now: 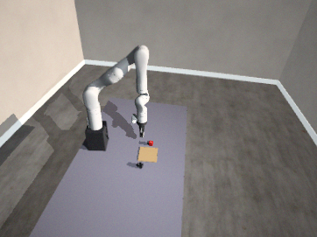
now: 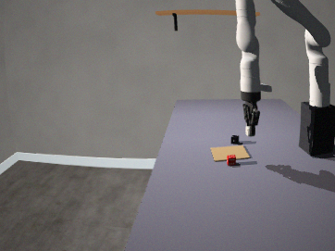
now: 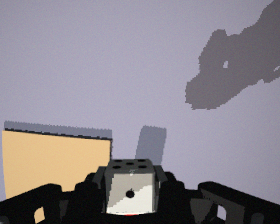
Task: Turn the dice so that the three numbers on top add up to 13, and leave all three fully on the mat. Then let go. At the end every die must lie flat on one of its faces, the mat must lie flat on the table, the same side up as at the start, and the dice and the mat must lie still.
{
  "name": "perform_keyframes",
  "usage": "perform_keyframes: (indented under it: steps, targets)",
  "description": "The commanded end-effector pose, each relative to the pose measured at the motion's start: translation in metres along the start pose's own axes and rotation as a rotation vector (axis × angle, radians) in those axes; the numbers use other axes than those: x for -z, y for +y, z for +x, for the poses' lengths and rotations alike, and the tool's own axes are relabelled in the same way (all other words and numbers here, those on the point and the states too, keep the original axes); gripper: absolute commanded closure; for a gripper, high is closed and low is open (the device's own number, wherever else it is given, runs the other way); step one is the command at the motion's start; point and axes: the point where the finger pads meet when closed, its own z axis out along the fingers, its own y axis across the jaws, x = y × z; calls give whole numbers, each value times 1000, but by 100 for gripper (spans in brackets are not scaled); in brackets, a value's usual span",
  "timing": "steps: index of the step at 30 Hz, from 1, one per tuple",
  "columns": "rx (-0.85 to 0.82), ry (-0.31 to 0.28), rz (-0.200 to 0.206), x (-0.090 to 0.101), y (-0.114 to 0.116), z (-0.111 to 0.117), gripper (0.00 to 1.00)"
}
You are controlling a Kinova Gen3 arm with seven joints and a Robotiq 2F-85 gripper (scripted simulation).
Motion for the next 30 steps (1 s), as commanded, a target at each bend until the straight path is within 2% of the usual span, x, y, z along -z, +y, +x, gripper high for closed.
perform_keyframes:
  steps: [1,4,7,23,30]
  targets:
    - [-85,-5,-5,1,-32,-7,74]
    - [-187,-5,-5,3,-73,-9,74]
    - [-225,-5,-5,3,-88,-8,74]
    - [-226,-5,-5,2,-89,-8,74]
    - [-226,-5,-5,-11,-89,-8,74]
